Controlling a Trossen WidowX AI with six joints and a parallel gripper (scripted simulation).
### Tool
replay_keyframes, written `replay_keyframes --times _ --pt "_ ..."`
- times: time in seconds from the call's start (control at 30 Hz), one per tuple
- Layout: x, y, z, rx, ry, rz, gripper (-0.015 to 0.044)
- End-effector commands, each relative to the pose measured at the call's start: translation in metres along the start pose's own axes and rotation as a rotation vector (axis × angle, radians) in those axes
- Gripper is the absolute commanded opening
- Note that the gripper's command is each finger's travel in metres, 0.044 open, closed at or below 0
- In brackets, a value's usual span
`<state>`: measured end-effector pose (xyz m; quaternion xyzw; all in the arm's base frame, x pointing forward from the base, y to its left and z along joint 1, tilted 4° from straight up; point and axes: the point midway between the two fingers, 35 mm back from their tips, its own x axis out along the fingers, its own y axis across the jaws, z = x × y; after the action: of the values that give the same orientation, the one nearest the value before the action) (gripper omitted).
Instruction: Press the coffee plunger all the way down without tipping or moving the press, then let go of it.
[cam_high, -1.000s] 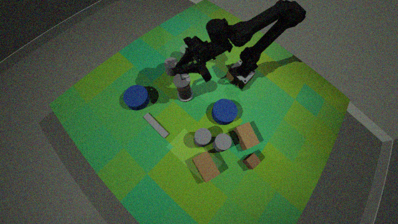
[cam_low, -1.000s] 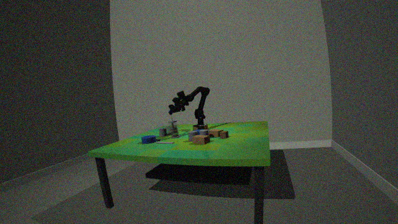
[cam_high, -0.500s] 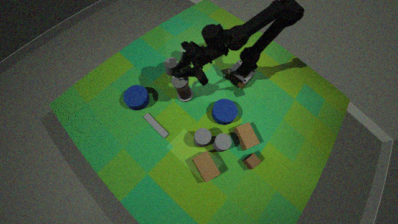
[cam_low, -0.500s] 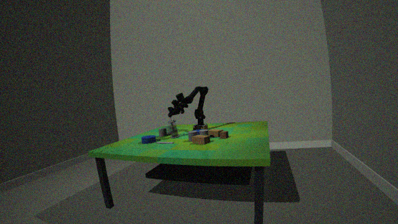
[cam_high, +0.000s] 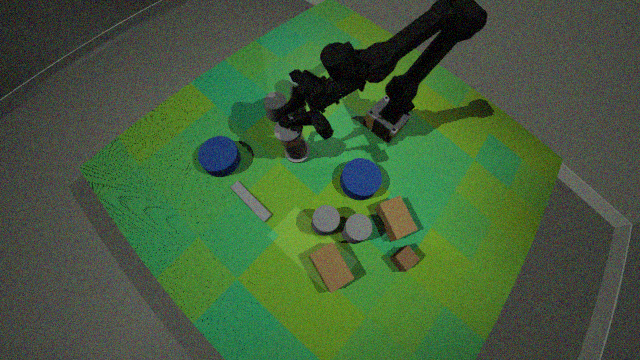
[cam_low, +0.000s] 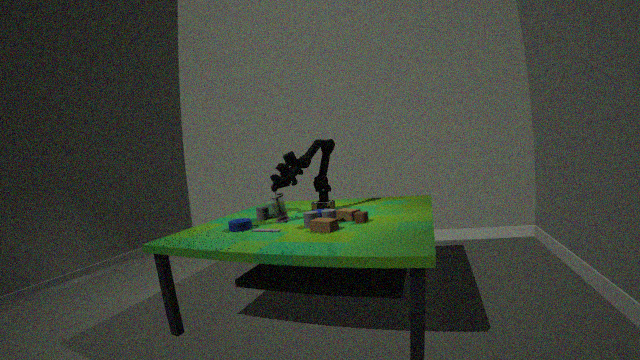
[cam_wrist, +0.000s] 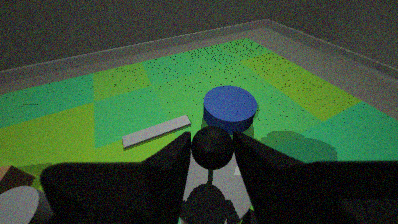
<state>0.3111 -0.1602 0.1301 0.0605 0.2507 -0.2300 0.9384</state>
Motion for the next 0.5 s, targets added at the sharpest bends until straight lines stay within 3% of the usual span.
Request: replay_keyframes --times 0.0,0.47 --pt "0.0048 -0.0001 -0.0113 -0.007 0.042 0.001 0.0127" --pt "0.0061 -0.0001 -0.0095 -0.007 0.042 0.001 0.0127"
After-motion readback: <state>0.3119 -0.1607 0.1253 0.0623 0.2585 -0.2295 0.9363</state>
